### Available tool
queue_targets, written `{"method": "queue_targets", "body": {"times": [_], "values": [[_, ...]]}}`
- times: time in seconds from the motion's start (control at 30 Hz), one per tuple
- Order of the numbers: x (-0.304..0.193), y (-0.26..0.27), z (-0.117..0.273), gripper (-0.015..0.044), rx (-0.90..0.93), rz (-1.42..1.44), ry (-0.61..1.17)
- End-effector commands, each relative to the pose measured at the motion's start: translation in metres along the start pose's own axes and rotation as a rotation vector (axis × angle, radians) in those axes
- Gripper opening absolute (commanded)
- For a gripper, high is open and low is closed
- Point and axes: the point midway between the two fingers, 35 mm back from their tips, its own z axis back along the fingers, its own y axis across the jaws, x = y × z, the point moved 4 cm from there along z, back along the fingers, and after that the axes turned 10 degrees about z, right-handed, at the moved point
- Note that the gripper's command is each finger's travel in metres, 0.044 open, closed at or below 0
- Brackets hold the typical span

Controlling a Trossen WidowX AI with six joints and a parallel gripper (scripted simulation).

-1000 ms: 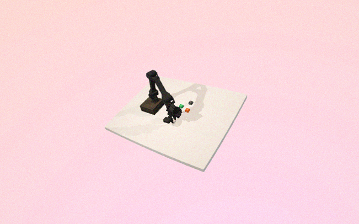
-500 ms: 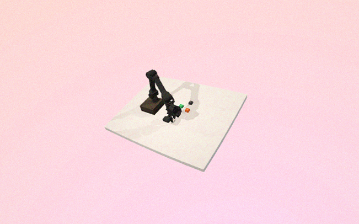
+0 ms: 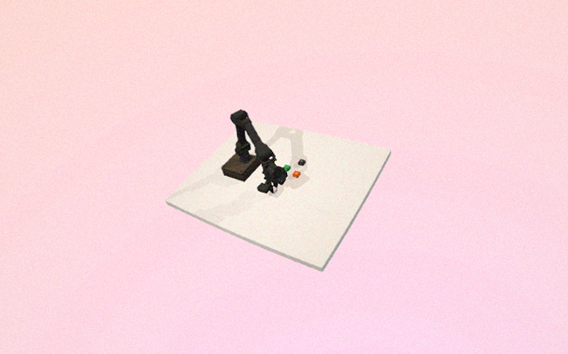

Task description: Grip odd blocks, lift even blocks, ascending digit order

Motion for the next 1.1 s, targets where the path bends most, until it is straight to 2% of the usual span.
{"method": "queue_targets", "body": {"times": [0.0,0.6,0.93,0.97,1.07], "values": [[0.001,-0.001,-0.003,0.0120,-0.002,0.004,-0.003],[0.001,-0.001,-0.014,0.0120,-0.002,0.004,-0.003],[0.001,-0.001,-0.014,0.0382,-0.002,0.004,-0.003],[0.001,-0.001,-0.014,0.0400,-0.002,0.004,-0.003],[0.001,-0.001,-0.014,0.0400,-0.002,0.004,-0.003]]}}
